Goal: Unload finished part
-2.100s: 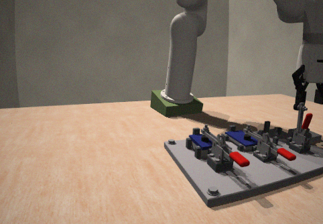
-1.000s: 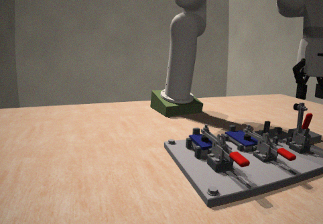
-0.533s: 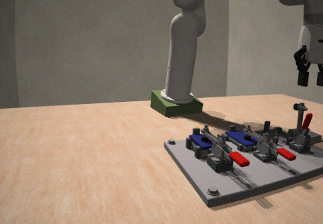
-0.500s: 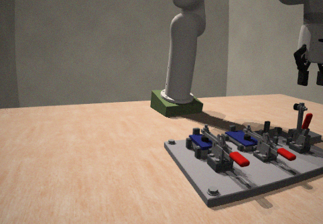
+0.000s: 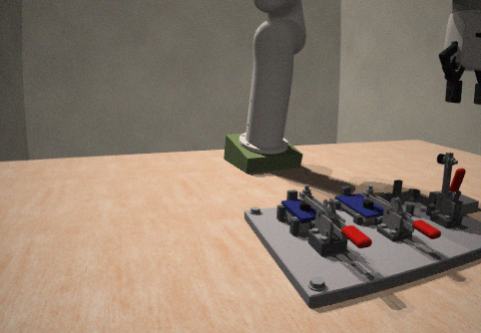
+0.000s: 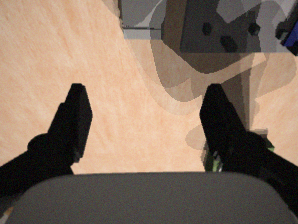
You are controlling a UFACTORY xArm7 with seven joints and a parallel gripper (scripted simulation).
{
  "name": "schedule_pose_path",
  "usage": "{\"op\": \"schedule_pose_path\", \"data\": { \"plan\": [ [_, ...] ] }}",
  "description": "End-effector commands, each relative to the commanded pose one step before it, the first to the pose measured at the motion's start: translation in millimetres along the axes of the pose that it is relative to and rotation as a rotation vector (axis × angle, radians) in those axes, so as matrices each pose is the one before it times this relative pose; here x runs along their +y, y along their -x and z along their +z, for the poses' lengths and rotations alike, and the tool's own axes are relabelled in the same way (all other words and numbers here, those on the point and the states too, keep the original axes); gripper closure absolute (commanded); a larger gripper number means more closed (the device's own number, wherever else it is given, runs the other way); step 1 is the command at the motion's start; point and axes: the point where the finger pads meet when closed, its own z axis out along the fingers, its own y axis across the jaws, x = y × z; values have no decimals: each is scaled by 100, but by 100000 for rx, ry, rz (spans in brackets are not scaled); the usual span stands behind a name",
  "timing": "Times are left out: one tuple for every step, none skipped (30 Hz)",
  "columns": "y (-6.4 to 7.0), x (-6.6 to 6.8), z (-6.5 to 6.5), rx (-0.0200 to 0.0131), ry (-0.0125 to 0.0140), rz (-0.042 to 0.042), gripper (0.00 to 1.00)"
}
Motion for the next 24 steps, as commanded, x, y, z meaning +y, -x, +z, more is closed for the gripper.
{"op": "schedule_pose_path", "data": {
  "plan": [
    [-60,-60,-518,196,-174,-8,5],
    [0,0,-95,0,0,0,5],
    [0,0,-72,0,0,0,5],
    [0,0,-51,0,0,0,5],
    [0,0,-32,0,0,0,5],
    [0,0,-17,0,0,0,5],
    [0,0,-7,0,0,0,5],
    [0,0,-1,0,0,0,5],
    [0,0,0,0,0,0,5],
    [0,0,0,0,0,0,5],
    [0,0,0,0,0,0,5],
    [0,0,0,0,0,0,5],
    [0,0,0,0,0,0,5],
    [0,0,0,0,0,0,5],
    [0,0,0,0,0,0,5],
    [0,0,0,0,0,0,5],
    [0,0,0,0,0,0,5],
    [0,0,0,0,0,0,5],
    [0,0,0,0,0,0,5],
    [0,0,0,0,0,0,5],
    [0,0,0,0,0,0,5],
    [0,0,0,0,0,0,5],
    [0,0,0,0,0,0,5],
    [0,0,0,0,0,0,5]
  ]
}}
